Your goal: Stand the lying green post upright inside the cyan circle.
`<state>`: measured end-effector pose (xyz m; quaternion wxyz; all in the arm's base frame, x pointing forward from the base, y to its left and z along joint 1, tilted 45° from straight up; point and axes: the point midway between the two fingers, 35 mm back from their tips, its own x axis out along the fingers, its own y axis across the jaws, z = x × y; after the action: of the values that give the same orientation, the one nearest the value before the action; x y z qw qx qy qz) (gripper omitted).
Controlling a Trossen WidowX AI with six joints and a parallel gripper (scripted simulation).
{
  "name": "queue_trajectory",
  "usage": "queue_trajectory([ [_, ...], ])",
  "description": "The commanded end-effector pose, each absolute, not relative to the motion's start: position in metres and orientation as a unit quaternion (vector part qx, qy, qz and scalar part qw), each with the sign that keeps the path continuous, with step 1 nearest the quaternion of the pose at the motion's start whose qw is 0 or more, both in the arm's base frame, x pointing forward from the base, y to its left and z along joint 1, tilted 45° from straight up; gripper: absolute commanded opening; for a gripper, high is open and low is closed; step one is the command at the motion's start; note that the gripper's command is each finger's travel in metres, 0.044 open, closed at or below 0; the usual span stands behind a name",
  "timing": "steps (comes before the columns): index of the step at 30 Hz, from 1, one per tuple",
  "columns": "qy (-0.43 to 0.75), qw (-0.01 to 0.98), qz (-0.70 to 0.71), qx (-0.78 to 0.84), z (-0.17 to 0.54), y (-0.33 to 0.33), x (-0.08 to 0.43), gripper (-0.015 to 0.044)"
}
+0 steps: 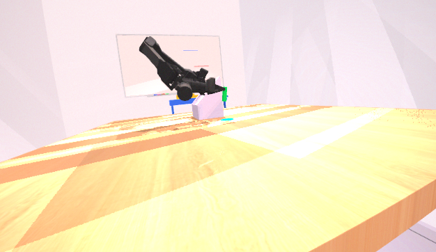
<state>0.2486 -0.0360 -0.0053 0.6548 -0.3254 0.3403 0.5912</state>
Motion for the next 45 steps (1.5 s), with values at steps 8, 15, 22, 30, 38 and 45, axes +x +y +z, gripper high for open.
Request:
queue_trajectory([
  [8, 0.346, 0.647, 0.596, -0.326, -0.041, -0.071, 0.245, 0.0023],
  [15, 0.346, 0.645, 0.598, -0.326, -0.052, -0.081, 0.242, 0.0023],
  [22, 0.346, 0.648, 0.596, -0.324, -0.070, -0.090, 0.241, 0.0023],
  [30, 0.346, 0.648, 0.596, -0.324, -0.071, -0.091, 0.241, 0.0023],
  [38, 0.346, 0.648, 0.596, -0.324, -0.071, -0.091, 0.241, 0.0128],
  [45, 0.346, 0.648, 0.596, -0.324, -0.071, -0.091, 0.241, 0.0311],
])
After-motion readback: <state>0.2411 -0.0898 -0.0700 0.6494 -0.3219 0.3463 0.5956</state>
